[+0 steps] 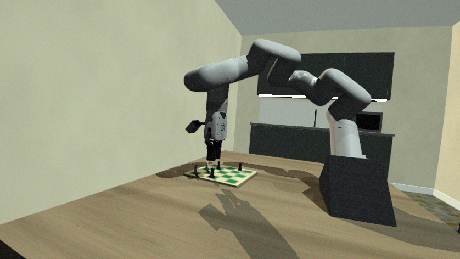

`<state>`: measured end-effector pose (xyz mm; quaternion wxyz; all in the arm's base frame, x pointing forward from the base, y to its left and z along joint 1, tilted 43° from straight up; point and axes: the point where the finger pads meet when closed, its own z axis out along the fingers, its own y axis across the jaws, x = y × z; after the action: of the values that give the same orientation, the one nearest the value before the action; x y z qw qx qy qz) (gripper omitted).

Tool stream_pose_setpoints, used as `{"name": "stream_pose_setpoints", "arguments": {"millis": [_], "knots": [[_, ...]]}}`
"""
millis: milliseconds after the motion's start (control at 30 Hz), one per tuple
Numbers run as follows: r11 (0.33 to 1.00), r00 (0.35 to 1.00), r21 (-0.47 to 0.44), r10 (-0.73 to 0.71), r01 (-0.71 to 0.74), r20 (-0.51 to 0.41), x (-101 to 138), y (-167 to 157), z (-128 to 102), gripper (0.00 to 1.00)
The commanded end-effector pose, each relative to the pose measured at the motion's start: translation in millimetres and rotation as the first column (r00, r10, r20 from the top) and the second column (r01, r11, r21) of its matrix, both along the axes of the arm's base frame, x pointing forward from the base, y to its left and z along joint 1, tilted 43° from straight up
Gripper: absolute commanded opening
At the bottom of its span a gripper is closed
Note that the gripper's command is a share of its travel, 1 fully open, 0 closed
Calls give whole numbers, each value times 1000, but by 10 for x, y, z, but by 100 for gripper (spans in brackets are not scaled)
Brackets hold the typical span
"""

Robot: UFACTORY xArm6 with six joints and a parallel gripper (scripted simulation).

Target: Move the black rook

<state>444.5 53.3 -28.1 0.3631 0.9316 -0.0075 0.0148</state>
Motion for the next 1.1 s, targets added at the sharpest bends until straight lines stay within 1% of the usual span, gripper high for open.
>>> {"name": "stream_pose_setpoints", "arguments": {"millis": [0, 533, 1067], "knots": [[1000, 1000, 1, 1, -1, 3, 11, -35, -39, 37], [1000, 1000, 1, 1, -1, 3, 18, -150, -162, 37], [1000, 1000, 1, 1, -1, 3, 19, -168, -181, 37]]}}
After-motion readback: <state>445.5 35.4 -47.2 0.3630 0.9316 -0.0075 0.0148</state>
